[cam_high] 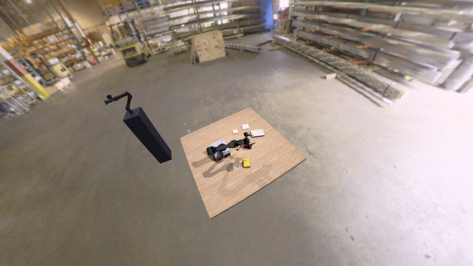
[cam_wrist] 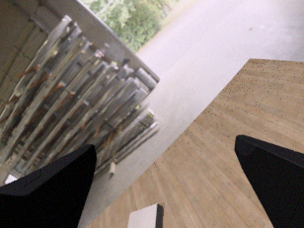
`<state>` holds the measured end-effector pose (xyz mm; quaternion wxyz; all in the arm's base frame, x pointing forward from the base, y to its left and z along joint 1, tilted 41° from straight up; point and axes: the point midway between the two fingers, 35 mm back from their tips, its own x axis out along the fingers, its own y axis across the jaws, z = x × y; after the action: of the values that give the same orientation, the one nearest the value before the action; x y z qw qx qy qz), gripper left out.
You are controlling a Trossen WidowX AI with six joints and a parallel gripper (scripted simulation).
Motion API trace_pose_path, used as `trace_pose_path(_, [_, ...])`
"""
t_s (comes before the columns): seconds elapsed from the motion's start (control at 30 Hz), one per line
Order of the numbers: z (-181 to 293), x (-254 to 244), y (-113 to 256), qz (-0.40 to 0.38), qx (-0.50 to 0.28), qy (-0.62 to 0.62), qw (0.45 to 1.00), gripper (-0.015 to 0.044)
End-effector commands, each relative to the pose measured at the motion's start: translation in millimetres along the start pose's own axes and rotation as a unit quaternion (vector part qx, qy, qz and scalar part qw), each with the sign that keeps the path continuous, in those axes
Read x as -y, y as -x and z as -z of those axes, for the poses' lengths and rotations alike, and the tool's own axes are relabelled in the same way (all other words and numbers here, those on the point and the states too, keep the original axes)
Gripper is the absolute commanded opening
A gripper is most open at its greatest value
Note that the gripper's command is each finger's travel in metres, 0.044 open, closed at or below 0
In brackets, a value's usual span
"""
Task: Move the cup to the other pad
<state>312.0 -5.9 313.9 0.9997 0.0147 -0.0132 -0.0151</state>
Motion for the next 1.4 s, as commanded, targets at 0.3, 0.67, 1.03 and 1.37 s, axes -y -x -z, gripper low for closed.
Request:
trace_pose_path(0.3, [147.9,-6.6,-29.0,-0.030,-0.352,0.348,0.868,0.0148])
trace_pose_path(0.67, [250.1,3.3,21.5,-0.296,-0.577,0.696,0.308,0.0148])
trace_pose_path(1.03, [253.2,3.0,20.4,-0.320,-0.578,0.707,0.253,0.0148])
trace_pose_path(1.37, [254.4,4.0,20.1,-0.320,-0.578,0.707,0.253,0.0148])
